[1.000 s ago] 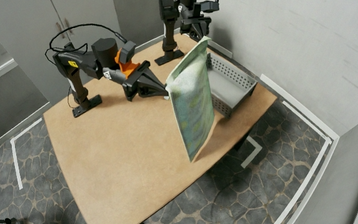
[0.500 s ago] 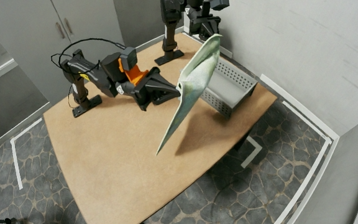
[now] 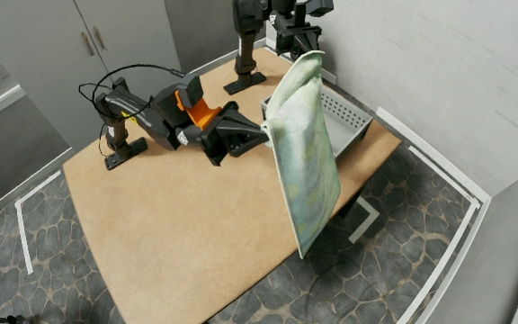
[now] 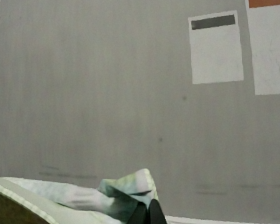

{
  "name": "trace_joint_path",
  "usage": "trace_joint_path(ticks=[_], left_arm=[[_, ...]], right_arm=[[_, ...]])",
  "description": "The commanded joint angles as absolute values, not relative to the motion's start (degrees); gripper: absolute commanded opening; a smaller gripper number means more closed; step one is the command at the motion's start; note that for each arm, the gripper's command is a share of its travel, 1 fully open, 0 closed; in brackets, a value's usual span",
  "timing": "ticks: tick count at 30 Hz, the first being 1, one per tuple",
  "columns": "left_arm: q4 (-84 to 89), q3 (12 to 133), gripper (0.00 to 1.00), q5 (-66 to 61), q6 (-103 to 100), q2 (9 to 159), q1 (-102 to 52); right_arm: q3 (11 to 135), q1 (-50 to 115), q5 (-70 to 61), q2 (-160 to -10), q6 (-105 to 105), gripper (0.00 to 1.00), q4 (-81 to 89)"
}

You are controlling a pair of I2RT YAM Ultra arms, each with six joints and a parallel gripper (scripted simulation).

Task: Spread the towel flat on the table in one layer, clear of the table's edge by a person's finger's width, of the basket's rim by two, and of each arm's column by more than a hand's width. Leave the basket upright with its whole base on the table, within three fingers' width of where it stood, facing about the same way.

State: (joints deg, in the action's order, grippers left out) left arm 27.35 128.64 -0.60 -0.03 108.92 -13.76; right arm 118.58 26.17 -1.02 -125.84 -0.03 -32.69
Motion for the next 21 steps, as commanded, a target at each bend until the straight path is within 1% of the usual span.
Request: trace_joint_path(ticks=[1,5,6,8,9,11,12,21], left_arm=[[25.8,127.0,0.0,0.6,0.0,107.0,-12.9],[23.9,124.0,0.0,0.6,0.0,105.9,-12.9],[22.3,121.2,0.0,0.6,0.0,105.0,-12.9],[21.7,120.7,0.0,0.6,0.0,104.8,-12.9],[20.1,117.9,0.0,0.6,0.0,103.9,-12.9],[19.5,117.4,0.0,0.6,0.0,103.7,-12.9],[18.4,115.2,0.0,0.6,0.0,103.1,-12.9],[20.7,115.6,0.0,0.7,0.0,103.1,-12.9]], right_arm=[[120.6,25.0,0.4,-126.0,0.2,0.0,-32.0],[118.9,25.0,0.4,-123.9,0.2,0.0,-30.8],[117.0,25.0,0.4,-123.3,0.2,0.0,-29.8],[116.9,25.0,0.4,-123.3,0.2,0.0,-29.9],[115.7,25.0,0.4,-122.7,0.2,0.0,-28.9],[115.5,25.0,0.4,-122.5,0.2,0.0,-28.9],[114.4,25.1,0.4,-122.0,0.2,0.0,-28.0],[112.5,25.1,0.4,-121.0,0.2,0.0,-26.6]])
